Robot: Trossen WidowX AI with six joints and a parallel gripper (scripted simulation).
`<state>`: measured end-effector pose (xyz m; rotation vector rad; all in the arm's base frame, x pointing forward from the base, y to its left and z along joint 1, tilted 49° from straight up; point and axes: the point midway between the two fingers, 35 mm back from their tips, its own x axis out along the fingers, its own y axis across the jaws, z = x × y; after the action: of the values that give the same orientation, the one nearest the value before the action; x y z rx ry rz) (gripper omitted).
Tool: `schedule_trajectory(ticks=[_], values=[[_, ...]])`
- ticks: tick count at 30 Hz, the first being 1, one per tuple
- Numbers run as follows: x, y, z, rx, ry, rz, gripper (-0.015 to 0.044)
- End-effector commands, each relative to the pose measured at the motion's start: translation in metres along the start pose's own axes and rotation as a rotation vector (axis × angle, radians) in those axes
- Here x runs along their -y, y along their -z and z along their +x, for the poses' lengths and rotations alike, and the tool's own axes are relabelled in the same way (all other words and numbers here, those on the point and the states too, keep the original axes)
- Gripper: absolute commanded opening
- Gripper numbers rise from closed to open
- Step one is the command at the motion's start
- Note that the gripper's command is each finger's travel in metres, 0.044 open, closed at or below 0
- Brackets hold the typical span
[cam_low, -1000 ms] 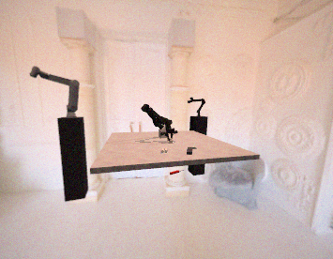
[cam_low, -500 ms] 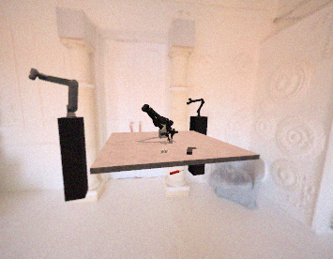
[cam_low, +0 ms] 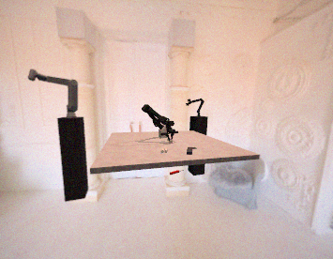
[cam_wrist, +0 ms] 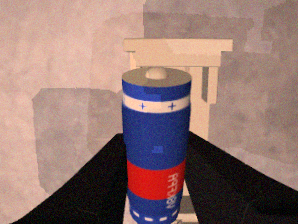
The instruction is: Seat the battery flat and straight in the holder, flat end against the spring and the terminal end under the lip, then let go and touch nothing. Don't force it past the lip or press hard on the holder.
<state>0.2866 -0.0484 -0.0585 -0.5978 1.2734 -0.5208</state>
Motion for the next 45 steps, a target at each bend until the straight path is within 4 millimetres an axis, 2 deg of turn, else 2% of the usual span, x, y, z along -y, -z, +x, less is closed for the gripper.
schedule_trajectory(ticks=[1, 45], values=[[-0.001, 0.007, 0.005, -0.049, -0.004, -0.009, 0.0082], [0.009, 0.002, 0.004, -0.291, -0.024, 0.011, 0.0082]])
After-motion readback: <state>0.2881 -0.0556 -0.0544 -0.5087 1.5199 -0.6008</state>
